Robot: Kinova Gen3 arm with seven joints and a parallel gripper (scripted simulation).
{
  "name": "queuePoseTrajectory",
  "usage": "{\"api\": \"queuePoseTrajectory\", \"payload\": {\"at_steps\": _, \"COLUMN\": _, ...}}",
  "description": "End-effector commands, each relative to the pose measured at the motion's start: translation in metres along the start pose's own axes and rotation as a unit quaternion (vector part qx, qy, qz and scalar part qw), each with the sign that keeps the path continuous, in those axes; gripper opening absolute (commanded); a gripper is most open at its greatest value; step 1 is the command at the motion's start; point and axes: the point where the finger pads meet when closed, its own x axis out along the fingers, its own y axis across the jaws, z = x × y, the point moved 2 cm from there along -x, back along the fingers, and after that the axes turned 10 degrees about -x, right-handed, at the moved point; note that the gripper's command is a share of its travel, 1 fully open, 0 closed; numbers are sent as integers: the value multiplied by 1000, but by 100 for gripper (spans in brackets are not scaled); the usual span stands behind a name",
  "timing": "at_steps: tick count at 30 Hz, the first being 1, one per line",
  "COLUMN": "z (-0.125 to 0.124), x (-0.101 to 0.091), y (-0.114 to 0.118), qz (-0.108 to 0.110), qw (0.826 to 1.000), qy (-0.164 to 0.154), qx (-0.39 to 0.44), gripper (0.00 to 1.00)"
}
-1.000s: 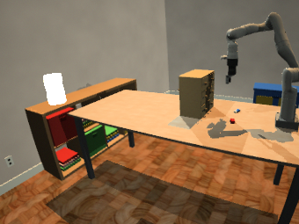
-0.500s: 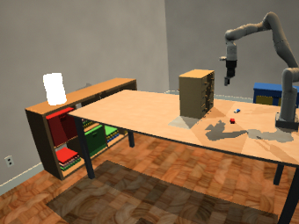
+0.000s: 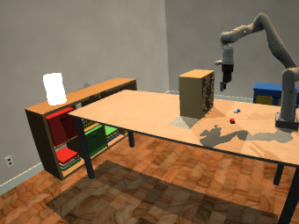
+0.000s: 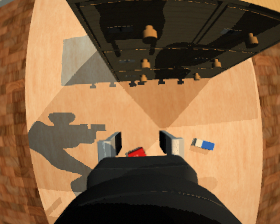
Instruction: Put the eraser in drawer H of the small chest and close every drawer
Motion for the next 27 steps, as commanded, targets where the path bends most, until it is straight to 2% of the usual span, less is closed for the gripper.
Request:
{"api": "queuePoseTrajectory", "payload": {"at_steps": 1, "z": 0, "x": 2, "y": -15, "qz": -2, "qw": 1000, "qy": -2, "qx": -15, "gripper": 100}}
{"api": "queuePoseTrajectory", "payload": {"at_steps": 18, "z": -1, "x": 3, "y": -18, "qz": -1, "qw": 1000, "qy": 2, "qx": -15, "gripper": 100}}
{"api": "queuePoseTrajectory", "payload": {"at_steps": 27, "z": -3, "x": 6, "y": -17, "qz": 3, "qw": 1000, "qy": 21, "qx": -14, "gripper": 100}}
